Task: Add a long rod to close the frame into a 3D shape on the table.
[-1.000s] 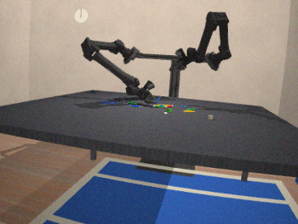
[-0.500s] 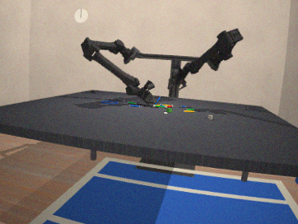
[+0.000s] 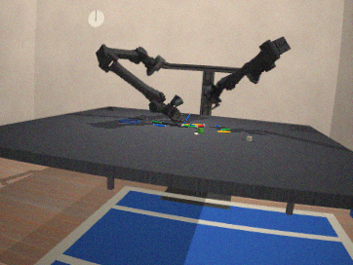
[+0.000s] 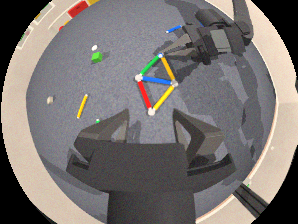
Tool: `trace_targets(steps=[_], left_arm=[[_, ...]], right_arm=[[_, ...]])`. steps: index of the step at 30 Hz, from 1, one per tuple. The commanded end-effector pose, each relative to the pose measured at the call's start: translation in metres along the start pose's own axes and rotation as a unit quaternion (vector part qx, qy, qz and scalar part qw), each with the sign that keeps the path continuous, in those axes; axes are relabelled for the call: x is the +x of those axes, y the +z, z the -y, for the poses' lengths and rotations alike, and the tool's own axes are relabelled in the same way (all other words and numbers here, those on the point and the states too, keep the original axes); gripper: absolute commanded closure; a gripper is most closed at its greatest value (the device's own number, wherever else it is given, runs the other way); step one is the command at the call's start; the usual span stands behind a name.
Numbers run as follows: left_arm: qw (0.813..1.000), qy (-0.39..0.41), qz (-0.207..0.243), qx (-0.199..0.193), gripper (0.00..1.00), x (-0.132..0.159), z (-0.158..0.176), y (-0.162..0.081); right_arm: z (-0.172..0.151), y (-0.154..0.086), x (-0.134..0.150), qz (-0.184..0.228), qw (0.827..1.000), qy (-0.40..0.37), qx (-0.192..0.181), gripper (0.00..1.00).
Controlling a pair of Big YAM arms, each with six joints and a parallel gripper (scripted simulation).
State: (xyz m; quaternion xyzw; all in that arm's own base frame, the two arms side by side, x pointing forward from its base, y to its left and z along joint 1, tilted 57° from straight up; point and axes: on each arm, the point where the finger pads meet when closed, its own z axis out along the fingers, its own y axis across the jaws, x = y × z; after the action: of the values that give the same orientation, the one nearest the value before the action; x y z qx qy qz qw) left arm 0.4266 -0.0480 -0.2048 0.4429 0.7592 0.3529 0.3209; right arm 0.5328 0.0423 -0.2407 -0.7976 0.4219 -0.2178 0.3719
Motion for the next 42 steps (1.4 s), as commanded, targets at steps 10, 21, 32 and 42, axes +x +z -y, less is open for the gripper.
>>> trace_targets(steps=[10,21,32,42], left_arm=[[0.995,0.077,-0.049,0.048,0.56,0.049,-0.002,0.047],[0.995,0.070,-0.052,0.049,0.56,0.056,0.004,0.059],[0.995,0.071,-0.054,0.054,0.56,0.058,0.007,0.072],[0.995,0.069,-0.054,0.052,0.64,0.059,0.004,0.073]], right_arm=[[0.000,-0.001,-0.003,0.004,1.000,-0.001,-0.002,1.00],[0.000,-0.001,-0.003,0.004,1.000,-0.001,-0.002,1.00],[0.000,-0.001,-0.003,0.004,1.000,-0.001,-0.002,1.00],[0.000,-0.001,-0.003,0.004,1.000,-0.001,-0.002,1.00]])
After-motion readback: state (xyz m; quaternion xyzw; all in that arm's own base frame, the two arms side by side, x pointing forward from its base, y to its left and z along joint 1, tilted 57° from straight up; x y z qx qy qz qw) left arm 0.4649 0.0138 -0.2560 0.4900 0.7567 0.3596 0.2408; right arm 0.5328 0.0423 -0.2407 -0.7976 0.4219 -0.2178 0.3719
